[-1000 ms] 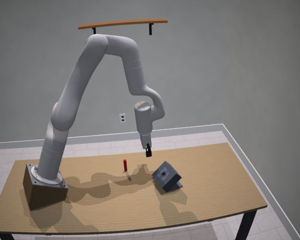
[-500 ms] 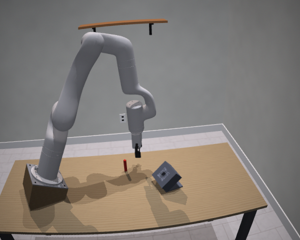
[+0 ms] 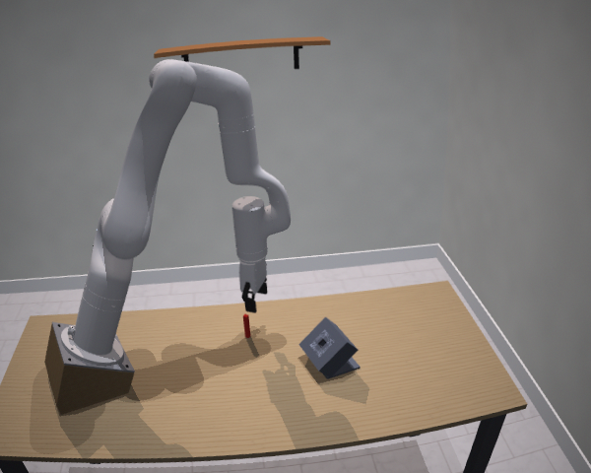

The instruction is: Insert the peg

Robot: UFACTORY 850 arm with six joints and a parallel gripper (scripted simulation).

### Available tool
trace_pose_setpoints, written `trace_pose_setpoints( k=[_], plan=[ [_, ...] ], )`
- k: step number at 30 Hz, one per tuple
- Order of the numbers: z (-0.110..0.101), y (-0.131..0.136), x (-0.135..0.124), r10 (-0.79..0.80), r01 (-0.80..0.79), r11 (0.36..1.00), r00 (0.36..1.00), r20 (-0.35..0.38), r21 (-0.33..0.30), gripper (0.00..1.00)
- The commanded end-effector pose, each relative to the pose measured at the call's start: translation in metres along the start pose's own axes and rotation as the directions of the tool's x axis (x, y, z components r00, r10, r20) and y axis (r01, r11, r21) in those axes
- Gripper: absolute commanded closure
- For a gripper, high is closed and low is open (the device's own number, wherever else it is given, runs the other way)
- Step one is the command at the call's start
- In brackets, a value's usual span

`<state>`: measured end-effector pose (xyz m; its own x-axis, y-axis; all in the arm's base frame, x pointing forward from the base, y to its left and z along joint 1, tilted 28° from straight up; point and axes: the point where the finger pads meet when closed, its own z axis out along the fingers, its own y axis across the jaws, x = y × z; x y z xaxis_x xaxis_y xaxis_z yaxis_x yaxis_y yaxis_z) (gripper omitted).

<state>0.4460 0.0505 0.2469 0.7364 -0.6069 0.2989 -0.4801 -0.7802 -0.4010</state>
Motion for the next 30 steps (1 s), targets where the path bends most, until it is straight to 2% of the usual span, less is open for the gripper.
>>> trace_pose_setpoints(
  k=[1,9,30],
  plan=[
    [-0.002,0.009,-0.013,0.082,-0.082,0.996,0.997,-0.007,-0.023,0.0],
    [-0.003,0.022,-0.028,0.182,-0.182,0.982,0.983,-0.021,-0.05,0.0],
    [0.001,0.022,-0.029,0.185,-0.186,0.981,0.983,-0.019,-0.05,0.0]
  ],
)
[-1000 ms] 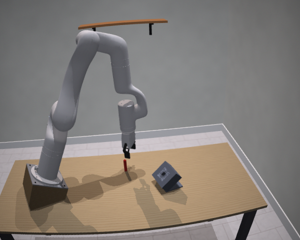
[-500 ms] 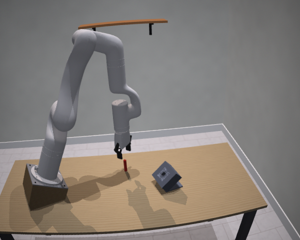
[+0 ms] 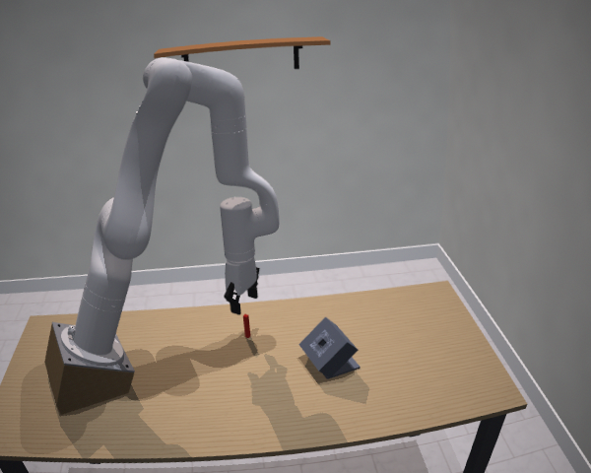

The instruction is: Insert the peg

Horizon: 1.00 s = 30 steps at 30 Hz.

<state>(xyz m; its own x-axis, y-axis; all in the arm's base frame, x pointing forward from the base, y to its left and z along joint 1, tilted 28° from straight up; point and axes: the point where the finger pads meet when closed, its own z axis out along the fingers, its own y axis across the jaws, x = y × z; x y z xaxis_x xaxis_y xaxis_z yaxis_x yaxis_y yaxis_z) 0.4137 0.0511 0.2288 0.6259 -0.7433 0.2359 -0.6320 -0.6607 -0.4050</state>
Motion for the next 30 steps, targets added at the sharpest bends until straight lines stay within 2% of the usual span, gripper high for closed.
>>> trace_pose_setpoints(
  k=[1,30],
  plan=[
    [0.001,-0.0005,0.0002,0.0,0.0,1.0,1.0,0.0,0.001,0.0],
    [0.0078,-0.0006,0.0004,0.0,0.0,1.0,1.0,-0.001,0.001,0.0]
  ],
)
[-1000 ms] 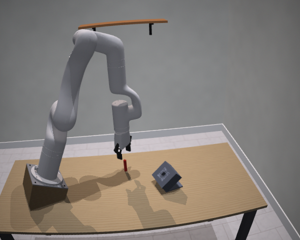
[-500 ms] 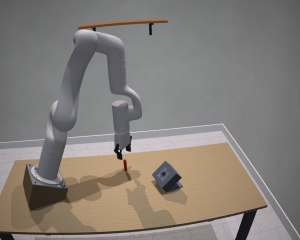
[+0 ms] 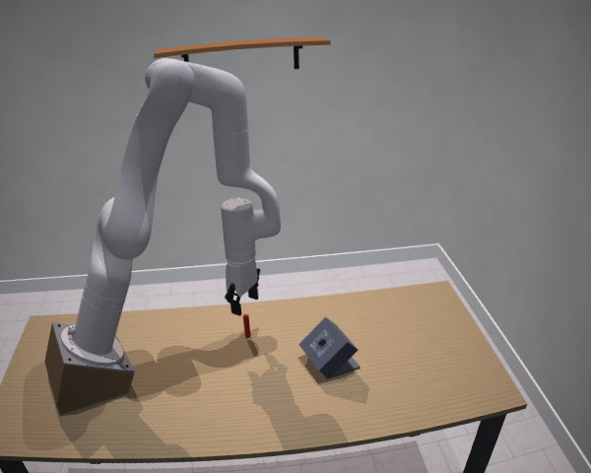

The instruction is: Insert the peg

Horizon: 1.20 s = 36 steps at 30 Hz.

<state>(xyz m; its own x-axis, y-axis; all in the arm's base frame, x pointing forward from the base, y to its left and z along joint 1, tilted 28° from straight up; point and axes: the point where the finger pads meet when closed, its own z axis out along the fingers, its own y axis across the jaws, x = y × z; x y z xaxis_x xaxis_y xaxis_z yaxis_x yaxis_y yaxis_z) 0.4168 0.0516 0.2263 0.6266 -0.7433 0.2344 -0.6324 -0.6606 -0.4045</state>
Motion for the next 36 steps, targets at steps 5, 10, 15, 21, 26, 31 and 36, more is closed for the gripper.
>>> trace_pose_setpoints(
  k=[5,10,15,21,26,31,36],
  plan=[
    [0.006,0.001,0.0,0.0,0.0,1.0,1.0,-0.003,0.002,0.0],
    [0.007,0.001,0.0,0.0,0.0,1.0,1.0,-0.004,0.001,0.0],
    [0.008,0.001,0.0,0.0,0.0,1.0,1.0,-0.005,0.001,0.0],
    [0.013,0.002,-0.003,0.035,-0.035,0.999,0.999,0.004,-0.001,0.0],
    [0.018,0.002,-0.005,0.028,-0.028,1.0,1.0,0.006,0.001,0.0],
    [0.022,0.001,-0.004,0.015,-0.015,1.0,1.0,0.002,0.002,0.0],
    [0.03,0.001,-0.004,0.003,-0.003,1.0,1.0,-0.002,0.001,0.0]
  ],
)
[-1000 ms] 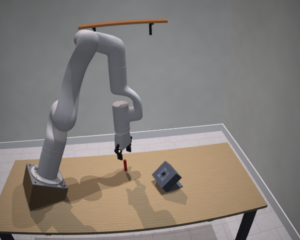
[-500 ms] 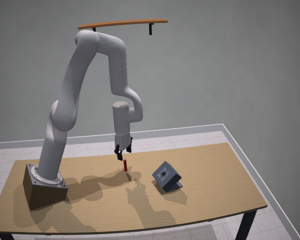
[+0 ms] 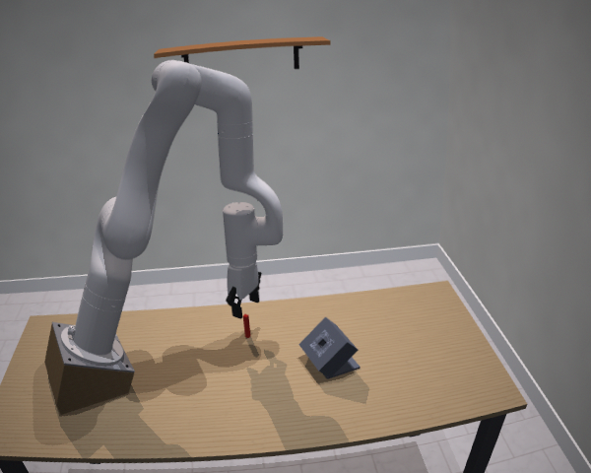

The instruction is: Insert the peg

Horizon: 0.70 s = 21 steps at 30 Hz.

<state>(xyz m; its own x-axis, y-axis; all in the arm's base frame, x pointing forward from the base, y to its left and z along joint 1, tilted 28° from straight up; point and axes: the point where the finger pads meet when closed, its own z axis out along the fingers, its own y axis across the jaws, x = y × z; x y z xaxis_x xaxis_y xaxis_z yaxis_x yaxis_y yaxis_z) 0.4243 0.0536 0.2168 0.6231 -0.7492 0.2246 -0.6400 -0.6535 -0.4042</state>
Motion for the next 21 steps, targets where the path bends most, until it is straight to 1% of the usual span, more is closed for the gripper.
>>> trace_pose_setpoints(
  k=[1,9,20,21],
  plan=[
    [0.019,0.003,-0.004,-0.008,0.008,1.0,1.0,-0.009,0.004,0.0],
    [0.03,0.003,-0.002,-0.01,0.01,1.0,1.0,-0.011,0.003,0.0],
    [0.037,0.003,-0.001,-0.01,0.01,1.0,1.0,-0.011,0.003,0.0],
    [0.035,0.003,-0.001,-0.01,0.01,1.0,1.0,-0.011,0.003,0.08]
  ],
)
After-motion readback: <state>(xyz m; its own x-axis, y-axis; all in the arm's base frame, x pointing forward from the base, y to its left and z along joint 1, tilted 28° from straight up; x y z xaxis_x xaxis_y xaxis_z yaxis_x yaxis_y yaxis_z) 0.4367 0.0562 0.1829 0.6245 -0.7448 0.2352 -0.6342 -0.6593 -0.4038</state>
